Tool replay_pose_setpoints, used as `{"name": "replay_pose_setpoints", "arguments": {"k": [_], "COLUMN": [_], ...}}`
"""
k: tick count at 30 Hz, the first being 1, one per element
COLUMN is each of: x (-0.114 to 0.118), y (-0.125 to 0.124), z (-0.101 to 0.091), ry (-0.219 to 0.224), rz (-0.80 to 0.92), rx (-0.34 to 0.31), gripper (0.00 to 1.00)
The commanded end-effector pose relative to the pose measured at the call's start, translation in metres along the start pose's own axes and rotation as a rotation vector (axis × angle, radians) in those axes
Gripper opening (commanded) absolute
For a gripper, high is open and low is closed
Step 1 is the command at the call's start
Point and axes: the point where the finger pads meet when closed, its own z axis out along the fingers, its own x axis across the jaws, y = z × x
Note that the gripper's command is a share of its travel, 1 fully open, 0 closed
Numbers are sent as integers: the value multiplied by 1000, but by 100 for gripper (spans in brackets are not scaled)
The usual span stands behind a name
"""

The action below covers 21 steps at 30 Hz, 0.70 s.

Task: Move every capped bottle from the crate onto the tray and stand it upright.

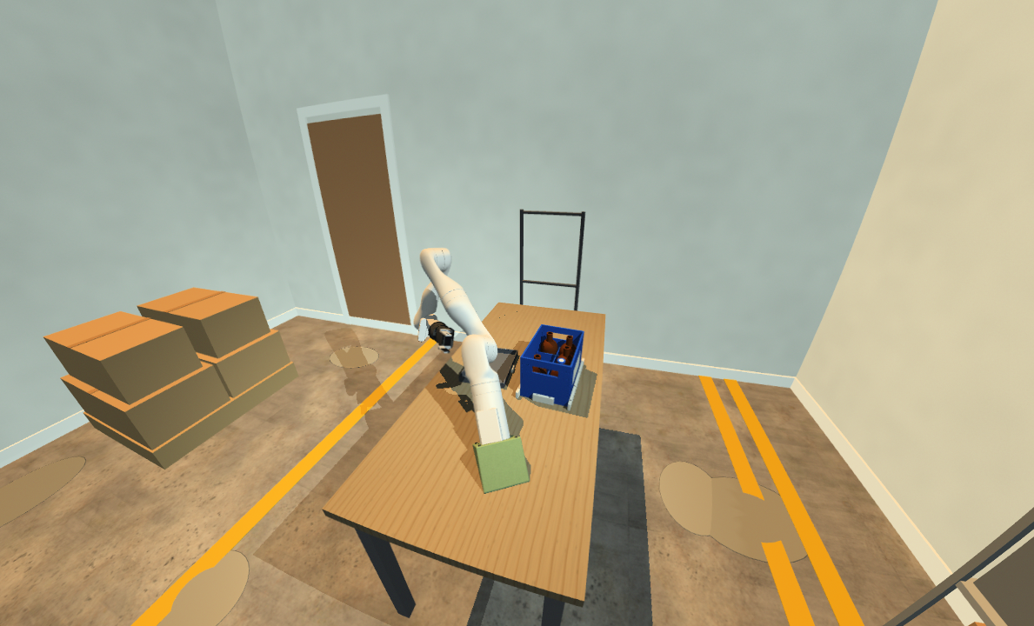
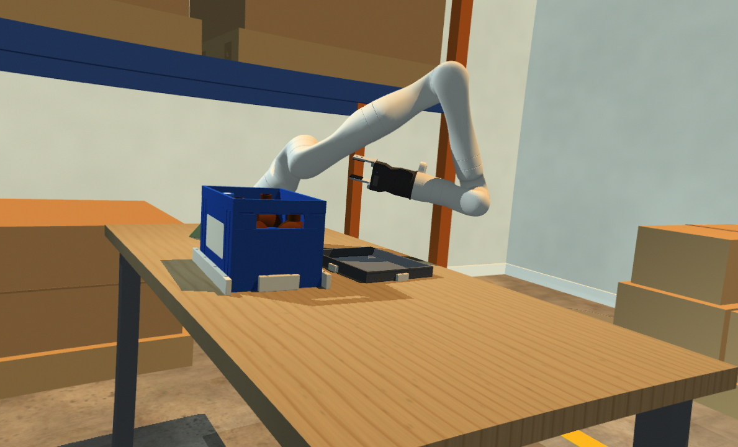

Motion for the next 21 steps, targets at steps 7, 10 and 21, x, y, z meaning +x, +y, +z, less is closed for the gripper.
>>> {"name": "replay_pose_setpoints", "arguments": {"k": [7, 10, 21], "x": [0, 0, -13], "y": [0, 0, -4], "z": [0, 0, 2], "ry": [1, 1, 1], "rz": [-1, -1, -1], "rx": [0, 0, 0], "gripper": [100, 100, 100]}}
